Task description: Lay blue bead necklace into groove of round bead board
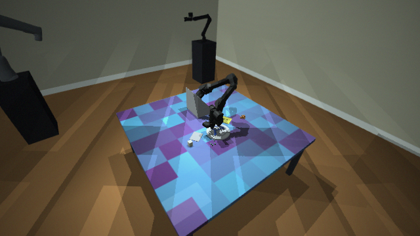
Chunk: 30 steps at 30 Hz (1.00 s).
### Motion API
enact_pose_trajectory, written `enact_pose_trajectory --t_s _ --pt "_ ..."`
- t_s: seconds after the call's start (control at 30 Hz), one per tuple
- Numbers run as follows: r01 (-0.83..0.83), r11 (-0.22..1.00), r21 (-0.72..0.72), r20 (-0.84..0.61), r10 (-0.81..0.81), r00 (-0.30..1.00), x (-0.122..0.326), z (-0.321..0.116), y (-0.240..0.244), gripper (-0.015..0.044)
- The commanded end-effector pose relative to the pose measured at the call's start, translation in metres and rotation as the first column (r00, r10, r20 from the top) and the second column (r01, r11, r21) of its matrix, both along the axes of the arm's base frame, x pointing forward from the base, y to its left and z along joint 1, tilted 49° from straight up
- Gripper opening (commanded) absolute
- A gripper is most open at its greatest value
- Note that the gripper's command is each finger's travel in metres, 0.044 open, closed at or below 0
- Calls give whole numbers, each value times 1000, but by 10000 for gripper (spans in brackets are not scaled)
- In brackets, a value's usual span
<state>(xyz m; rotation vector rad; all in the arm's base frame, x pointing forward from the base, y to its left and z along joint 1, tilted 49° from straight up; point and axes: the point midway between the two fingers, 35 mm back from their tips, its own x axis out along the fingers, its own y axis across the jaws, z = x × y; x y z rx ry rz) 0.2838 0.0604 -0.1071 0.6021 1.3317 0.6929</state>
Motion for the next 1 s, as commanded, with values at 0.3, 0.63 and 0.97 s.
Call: enact_pose_trajectory --t_s 0.3,0.63,0.97 --pt "-1 1000 0 0 1 1000 0 0 0 0" --pt "2 1000 6 -6 -2 1000 -1 4 -4 0" --pt "2 1000 6 -6 -2 1000 -8 -5 -11 0"
